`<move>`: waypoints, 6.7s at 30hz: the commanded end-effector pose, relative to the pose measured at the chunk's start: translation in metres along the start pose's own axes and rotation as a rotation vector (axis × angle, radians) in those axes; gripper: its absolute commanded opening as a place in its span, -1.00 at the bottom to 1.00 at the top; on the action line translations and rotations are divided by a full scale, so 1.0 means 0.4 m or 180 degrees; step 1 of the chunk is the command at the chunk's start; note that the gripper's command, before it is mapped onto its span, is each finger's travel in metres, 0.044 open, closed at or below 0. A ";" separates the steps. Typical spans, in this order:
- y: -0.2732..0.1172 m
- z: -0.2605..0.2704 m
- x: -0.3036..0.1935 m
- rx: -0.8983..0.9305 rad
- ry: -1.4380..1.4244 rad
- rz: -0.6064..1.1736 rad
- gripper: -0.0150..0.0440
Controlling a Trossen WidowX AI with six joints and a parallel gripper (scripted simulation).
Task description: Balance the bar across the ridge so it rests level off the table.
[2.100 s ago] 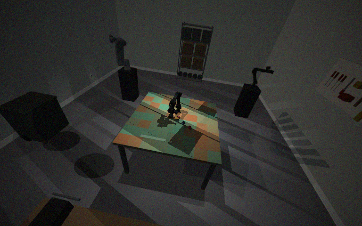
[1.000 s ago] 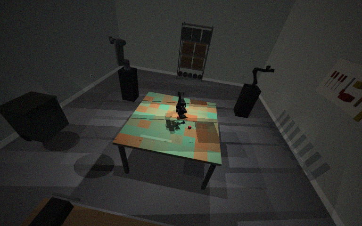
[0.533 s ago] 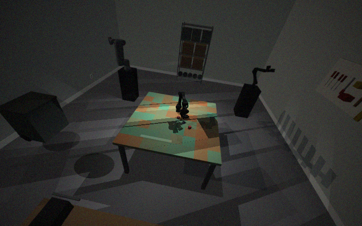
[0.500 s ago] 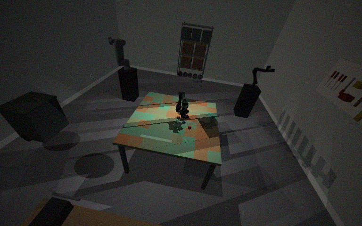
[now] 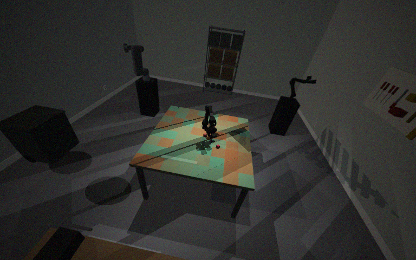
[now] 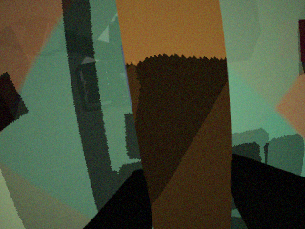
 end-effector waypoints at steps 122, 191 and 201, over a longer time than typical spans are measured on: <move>0.062 0.001 0.002 0.0013 -0.0012 -0.0019 -0.49; 0.064 0.002 0.001 0.0003 0.0001 -0.0011 -0.49; 0.064 0.002 0.001 0.0003 0.0001 -0.0011 -0.49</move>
Point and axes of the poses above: the point midway between the two fingers, 35 mm back from their tips, its own y axis out along the fingers, its own z axis across the jaws, x = y × z, the point moved 1 cm from there along -y, back along the fingers, and after that the axes turned 10 degrees about -y, right-handed, at the moved point
